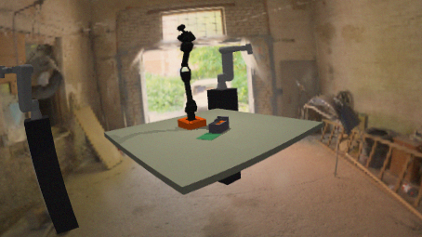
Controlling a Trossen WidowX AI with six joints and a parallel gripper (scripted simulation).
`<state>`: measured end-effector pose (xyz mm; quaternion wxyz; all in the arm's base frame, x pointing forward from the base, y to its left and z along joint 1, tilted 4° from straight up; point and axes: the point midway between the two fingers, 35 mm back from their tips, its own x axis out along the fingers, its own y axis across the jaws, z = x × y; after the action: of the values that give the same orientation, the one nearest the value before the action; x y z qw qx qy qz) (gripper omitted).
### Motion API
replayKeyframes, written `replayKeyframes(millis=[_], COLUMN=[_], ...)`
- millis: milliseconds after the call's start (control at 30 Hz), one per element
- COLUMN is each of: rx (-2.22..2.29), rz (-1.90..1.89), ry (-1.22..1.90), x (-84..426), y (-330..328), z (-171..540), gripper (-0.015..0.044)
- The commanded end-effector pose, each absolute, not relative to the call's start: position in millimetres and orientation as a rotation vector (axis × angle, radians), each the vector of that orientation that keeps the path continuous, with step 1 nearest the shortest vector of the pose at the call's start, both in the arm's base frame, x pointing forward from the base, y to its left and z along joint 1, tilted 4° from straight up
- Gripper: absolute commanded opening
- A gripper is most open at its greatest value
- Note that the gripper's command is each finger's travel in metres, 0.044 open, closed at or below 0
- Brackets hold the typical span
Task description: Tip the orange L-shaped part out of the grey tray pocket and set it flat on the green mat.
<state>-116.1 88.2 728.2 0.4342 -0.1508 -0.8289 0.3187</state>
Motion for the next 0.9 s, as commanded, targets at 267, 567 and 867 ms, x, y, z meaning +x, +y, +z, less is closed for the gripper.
replayKeyframes(millis=[267, 567, 867], rx=[-0.056, 0.260, 0.383], rz=[0.757, 0.544, 0.389], ry=[-1.811, -1.303, -0.723], x=[-25.5, 148.8, 311.1], y=[52.6, 24.7, 39.1], z=[759.5, 760.6, 668.4], gripper=[0.0180, 0.0180, 0.0180])
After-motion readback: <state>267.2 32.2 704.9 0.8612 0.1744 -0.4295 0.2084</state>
